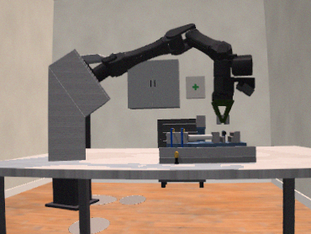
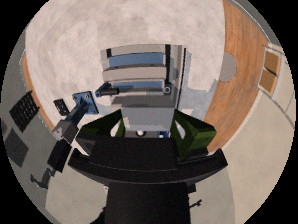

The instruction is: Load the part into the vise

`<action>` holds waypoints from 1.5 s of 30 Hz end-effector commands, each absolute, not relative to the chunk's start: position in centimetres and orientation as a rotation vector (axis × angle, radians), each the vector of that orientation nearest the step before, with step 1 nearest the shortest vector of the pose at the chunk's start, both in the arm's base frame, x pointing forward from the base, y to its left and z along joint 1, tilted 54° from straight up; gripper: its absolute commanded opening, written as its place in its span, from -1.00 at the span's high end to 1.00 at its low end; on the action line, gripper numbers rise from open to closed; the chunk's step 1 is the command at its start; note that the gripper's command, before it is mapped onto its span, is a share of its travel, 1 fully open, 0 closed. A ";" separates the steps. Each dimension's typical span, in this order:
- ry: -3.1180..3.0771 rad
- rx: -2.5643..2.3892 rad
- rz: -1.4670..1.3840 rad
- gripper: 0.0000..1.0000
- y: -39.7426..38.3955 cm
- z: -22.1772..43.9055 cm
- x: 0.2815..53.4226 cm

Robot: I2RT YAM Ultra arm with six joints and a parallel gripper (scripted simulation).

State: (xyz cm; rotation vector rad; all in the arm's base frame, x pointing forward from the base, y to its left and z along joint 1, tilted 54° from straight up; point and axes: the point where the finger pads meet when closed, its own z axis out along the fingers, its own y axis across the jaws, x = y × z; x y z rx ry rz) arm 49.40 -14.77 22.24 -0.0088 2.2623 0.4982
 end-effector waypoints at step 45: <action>2.199 -0.051 0.416 1.00 -15.7 26.8 49.0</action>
